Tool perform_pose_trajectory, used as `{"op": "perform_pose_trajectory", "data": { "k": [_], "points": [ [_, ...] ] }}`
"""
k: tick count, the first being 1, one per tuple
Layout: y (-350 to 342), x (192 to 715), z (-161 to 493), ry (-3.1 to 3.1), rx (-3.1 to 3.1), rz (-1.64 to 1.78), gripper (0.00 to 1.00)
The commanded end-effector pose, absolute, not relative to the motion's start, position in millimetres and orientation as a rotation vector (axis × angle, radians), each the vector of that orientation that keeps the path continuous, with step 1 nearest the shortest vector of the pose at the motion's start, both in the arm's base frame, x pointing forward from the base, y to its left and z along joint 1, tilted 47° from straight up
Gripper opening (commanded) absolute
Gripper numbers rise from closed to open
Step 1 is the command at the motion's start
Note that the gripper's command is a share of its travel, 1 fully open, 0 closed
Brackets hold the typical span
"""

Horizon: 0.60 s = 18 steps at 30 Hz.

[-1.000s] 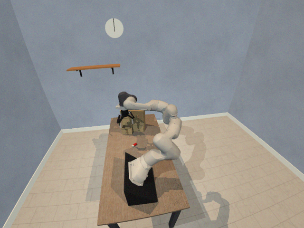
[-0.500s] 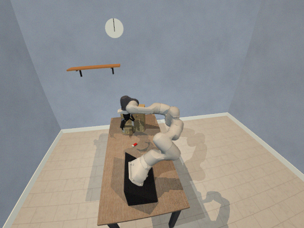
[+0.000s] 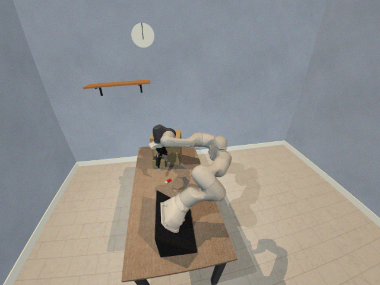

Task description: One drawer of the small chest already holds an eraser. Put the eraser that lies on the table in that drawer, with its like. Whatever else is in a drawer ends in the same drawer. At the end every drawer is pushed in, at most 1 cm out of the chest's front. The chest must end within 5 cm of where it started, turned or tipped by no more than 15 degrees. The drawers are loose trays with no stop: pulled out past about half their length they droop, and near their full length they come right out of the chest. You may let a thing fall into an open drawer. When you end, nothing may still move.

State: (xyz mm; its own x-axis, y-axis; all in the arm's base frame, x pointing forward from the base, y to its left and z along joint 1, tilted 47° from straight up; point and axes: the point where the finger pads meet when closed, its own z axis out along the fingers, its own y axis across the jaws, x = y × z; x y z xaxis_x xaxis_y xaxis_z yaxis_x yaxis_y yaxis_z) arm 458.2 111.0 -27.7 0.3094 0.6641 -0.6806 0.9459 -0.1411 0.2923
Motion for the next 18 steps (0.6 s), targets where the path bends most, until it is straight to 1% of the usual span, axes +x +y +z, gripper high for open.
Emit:
{"op": "perform_pose_trajectory", "data": {
  "k": [1, 18],
  "points": [
    [106.9, 458.0, -31.4, 1.707, 1.713, -0.631, 1.0],
    [68.6, 446.4, -44.6, 2.059, 1.387, -0.802, 1.0]
  ]
}}
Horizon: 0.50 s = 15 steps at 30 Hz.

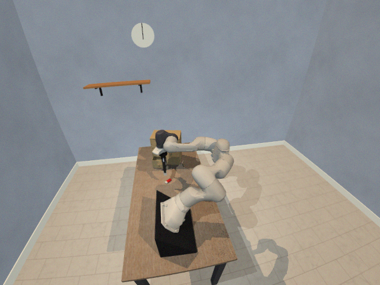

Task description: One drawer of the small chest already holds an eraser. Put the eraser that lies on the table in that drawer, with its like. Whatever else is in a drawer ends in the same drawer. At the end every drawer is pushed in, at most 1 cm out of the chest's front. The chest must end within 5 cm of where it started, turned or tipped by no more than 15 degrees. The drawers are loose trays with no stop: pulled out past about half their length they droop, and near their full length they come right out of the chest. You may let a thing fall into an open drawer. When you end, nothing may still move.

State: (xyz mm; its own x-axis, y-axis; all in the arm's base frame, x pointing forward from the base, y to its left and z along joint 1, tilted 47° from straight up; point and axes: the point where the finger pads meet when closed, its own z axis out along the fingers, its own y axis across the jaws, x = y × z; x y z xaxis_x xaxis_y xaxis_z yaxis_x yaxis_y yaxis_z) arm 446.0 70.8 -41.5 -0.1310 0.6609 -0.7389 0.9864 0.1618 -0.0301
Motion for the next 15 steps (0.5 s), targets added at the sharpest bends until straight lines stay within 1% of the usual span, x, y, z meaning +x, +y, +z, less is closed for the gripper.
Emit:
{"op": "perform_pose_trajectory", "data": {
  "k": [1, 15],
  "points": [
    [66.4, 445.7, -45.3, 2.078, 1.366, -0.812, 1.0],
    [44.6, 439.1, -52.8, 2.257, 1.148, -0.902, 1.0]
  ]
}}
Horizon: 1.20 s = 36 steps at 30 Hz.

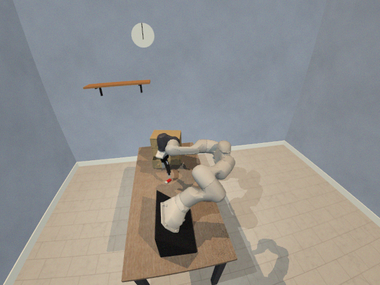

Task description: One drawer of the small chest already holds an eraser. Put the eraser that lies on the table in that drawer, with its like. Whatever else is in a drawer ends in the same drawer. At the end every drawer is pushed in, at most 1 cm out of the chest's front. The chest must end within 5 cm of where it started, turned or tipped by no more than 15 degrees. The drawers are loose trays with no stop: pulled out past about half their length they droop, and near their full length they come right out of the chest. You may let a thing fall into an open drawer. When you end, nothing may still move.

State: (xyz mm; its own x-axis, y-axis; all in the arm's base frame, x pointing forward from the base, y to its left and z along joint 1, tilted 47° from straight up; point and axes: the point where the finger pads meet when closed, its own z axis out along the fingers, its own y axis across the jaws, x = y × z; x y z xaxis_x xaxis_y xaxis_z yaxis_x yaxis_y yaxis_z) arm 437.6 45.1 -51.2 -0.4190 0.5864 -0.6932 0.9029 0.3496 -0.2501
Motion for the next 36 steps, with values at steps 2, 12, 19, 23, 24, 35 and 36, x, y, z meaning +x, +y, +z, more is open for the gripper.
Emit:
{"op": "perform_pose_trajectory", "data": {
  "k": [2, 12, 19, 23, 24, 35, 36],
  "points": [
    [41.8, 438.3, -53.8, 2.279, 1.119, -0.913, 1.0],
    [31.4, 435.1, -57.4, 2.357, 1.006, -0.953, 1.0],
    [28.3, 434.2, -58.5, 2.379, 0.972, -0.965, 1.0],
    [26.8, 433.7, -59.0, 2.39, 0.954, -0.97, 1.0],
    [26.5, 433.6, -59.1, 2.392, 0.951, -0.971, 1.0],
    [25.4, 433.3, -59.5, 2.399, 0.939, -0.975, 1.0],
    [25.4, 433.3, -59.5, 2.399, 0.939, -0.975, 1.0]
  ]
}}
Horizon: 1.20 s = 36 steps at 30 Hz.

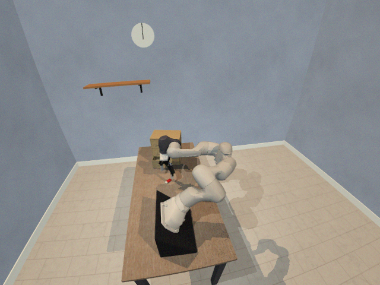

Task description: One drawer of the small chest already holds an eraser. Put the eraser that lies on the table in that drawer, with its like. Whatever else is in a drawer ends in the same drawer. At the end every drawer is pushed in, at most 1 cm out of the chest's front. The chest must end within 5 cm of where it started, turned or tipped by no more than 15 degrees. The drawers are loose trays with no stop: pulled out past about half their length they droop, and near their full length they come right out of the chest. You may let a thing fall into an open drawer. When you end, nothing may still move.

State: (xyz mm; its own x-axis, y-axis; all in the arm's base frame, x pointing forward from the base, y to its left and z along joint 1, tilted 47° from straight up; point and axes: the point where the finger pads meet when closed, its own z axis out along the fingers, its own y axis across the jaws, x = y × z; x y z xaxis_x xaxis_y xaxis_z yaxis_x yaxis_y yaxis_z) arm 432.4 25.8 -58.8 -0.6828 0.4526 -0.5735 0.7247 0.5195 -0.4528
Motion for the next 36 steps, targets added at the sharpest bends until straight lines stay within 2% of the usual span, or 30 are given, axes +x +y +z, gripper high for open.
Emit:
{"op": "perform_pose_trajectory", "data": {
  "k": [1, 11, 12, 36],
  "points": [
    [25.4, 433.3, -59.5, 2.399, 0.939, -0.975, 1.0],
    [25.4, 433.3, -59.5, 2.399, 0.939, -0.975, 1.0],
    [25.4, 433.3, -59.5, 2.399, 0.939, -0.975, 0.23],
    [25.2, 433.3, -59.6, 2.399, 0.939, -0.975, 0.23]
  ]
}}
